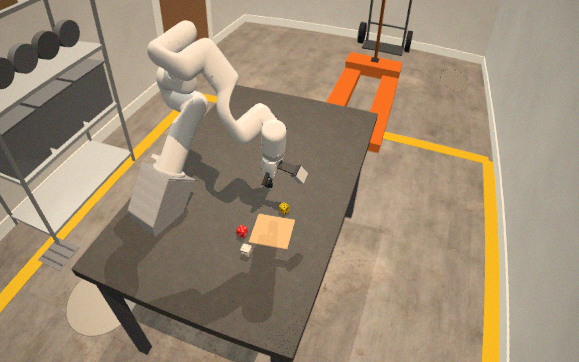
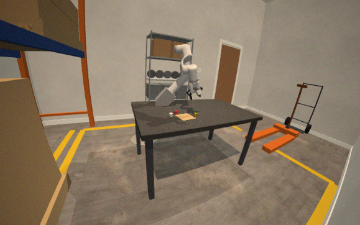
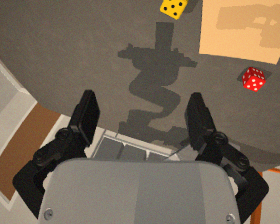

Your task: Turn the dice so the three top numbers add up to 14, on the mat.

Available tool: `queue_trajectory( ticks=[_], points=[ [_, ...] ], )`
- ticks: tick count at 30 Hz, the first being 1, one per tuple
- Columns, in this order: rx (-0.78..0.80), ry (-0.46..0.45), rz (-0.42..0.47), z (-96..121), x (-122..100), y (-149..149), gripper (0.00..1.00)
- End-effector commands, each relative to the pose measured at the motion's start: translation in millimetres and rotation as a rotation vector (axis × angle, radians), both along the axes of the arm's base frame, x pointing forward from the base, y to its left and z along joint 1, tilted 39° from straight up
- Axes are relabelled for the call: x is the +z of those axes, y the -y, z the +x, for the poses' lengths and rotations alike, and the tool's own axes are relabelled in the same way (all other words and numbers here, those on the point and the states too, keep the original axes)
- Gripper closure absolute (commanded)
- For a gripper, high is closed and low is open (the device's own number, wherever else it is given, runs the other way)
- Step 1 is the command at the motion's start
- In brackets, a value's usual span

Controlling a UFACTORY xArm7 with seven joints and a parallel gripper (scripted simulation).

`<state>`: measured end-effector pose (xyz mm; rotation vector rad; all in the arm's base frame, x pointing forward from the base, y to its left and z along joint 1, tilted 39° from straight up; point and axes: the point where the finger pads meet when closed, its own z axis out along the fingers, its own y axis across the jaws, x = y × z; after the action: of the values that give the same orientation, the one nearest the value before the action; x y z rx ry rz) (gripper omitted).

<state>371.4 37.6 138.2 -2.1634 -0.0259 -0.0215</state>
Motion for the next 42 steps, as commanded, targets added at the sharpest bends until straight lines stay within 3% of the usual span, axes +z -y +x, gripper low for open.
queue_trajectory(
  ticks=[1,14,16,29,31,42],
  points=[
    [-0.047,0.037,-0.059,20.7,-42.7,41.2,0.00],
    [-0.047,0.037,-0.059,20.7,-42.7,41.2,0.00],
    [-0.077,0.067,-0.129,31.1,-81.5,81.0,0.00],
    [-0.077,0.067,-0.129,31.1,-81.5,81.0,0.00],
    [-0.093,0.090,-0.196,34.7,-111.7,115.9,0.00],
    [-0.093,0.090,-0.196,34.7,-111.7,115.9,0.00]
  ],
)
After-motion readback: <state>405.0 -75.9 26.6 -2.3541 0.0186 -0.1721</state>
